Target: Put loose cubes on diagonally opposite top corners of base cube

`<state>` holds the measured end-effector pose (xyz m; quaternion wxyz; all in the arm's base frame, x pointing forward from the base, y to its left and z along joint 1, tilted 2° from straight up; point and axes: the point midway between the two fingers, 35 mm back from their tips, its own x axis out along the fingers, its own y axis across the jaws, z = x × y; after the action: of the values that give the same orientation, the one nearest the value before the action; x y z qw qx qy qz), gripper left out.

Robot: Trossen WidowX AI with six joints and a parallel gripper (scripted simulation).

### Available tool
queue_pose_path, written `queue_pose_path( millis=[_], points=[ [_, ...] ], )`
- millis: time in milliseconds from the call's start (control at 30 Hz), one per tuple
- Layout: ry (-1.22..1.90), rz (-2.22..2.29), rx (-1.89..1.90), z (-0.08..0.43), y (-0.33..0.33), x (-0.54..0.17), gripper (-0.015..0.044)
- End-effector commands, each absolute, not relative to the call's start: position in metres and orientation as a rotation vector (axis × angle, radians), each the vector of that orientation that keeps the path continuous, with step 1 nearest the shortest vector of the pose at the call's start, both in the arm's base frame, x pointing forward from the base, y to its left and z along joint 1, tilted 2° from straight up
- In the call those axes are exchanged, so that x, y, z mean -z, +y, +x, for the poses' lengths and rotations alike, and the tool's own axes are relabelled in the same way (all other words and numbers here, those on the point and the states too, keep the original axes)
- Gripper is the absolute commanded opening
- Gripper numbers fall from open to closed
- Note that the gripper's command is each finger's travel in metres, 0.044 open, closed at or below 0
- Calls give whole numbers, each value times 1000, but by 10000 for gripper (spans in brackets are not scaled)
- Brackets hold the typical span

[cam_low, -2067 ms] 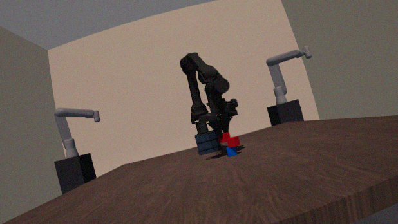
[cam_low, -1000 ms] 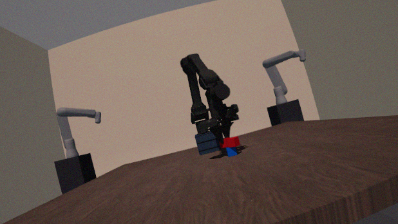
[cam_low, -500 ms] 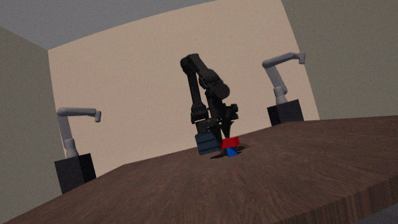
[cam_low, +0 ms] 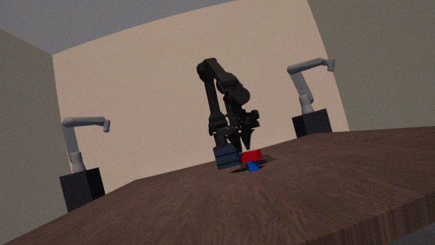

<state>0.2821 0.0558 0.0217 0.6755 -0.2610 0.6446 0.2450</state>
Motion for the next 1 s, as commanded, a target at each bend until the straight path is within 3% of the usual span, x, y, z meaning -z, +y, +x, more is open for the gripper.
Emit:
queue_pose_path(
  millis=[0, 967],
  points=[
    [1434, -587, -547, 285, 56, -30, 205],
    [1434, -587, -547, 284, 56, -55, 205]
  ],
)
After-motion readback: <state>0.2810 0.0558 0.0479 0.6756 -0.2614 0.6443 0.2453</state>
